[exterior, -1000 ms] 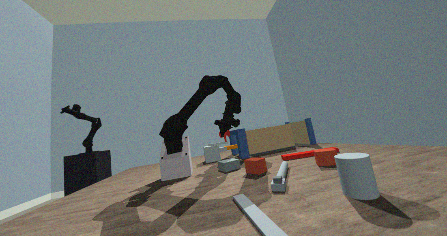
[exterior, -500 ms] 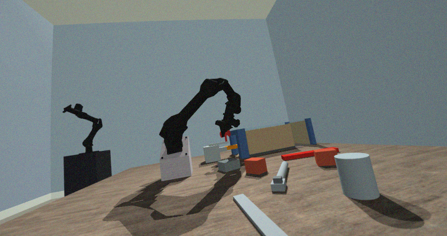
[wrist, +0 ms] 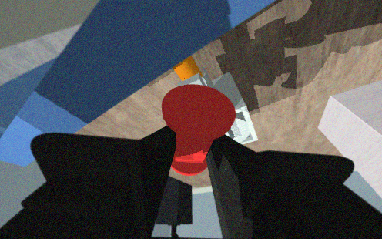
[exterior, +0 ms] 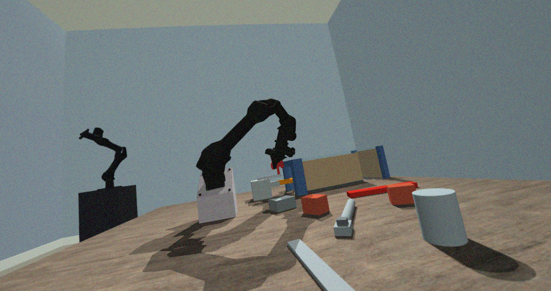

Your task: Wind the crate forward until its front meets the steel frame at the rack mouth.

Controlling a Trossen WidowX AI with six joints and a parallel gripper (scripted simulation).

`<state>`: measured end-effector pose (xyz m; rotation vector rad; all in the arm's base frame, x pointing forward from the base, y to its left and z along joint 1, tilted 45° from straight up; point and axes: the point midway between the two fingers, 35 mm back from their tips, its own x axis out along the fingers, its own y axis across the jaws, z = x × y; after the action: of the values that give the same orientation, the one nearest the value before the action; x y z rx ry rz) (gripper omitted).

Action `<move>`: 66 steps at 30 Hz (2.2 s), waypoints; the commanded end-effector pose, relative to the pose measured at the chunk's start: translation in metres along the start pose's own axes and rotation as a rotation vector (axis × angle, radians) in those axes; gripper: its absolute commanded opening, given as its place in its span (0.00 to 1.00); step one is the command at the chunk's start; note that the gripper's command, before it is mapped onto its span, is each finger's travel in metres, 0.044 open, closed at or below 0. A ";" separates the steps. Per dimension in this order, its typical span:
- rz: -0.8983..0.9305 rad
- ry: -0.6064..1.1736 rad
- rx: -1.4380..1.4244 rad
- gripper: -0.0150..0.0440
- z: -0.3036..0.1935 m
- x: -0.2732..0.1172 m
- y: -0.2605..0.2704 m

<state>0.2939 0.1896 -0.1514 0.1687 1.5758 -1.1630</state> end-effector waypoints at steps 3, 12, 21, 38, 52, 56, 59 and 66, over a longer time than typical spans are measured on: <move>0.034 0.020 -0.008 0.25 -0.018 0.007 0.019; 0.035 0.021 -0.008 0.25 -0.029 0.012 0.026; 0.035 0.021 -0.009 0.25 -0.042 0.017 0.033; 0.036 0.023 -0.009 0.25 -0.066 0.027 0.038; 0.036 0.024 -0.010 0.25 -0.087 0.035 0.038; 0.036 0.024 -0.011 0.25 -0.093 0.038 0.037; 0.036 0.025 -0.011 0.25 -0.097 0.040 0.036; 0.036 0.025 -0.011 0.25 -0.107 0.044 0.032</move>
<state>0.2485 0.2561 -0.2097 0.2173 1.5524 -1.1340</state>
